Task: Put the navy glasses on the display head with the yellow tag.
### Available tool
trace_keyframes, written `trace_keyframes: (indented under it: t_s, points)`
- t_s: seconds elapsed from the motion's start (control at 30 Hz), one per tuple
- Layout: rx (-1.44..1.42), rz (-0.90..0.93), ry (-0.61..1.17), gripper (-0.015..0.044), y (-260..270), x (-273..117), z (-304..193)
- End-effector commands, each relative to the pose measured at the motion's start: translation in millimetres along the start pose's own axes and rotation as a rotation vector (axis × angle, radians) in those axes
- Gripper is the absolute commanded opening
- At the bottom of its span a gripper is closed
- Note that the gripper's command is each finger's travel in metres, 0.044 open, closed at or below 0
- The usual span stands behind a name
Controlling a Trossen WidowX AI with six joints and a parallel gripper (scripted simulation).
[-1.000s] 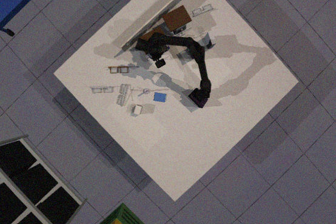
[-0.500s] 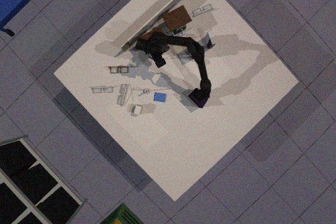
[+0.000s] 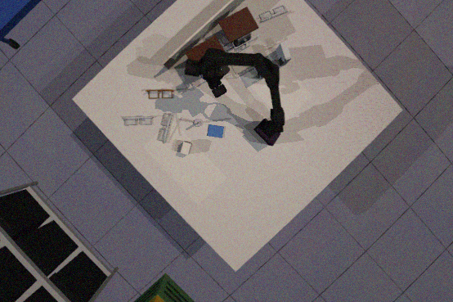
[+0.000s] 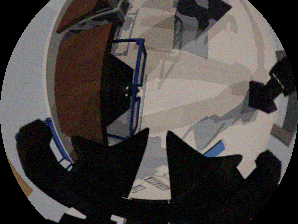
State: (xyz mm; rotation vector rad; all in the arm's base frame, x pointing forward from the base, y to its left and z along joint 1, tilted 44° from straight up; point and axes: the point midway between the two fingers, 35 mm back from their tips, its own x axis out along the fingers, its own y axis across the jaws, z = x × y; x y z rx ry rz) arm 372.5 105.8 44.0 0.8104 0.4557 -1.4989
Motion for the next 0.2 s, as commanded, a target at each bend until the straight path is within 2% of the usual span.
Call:
trace_keyframes:
  t_s: [0.0, 0.17]
  points:
    - [0.013, 0.005, 0.010, 0.0107, -8.2, -6.5, 1.9]
    - [0.013, 0.004, 0.010, 0.0107, -22.1, -13.1, 1.7]
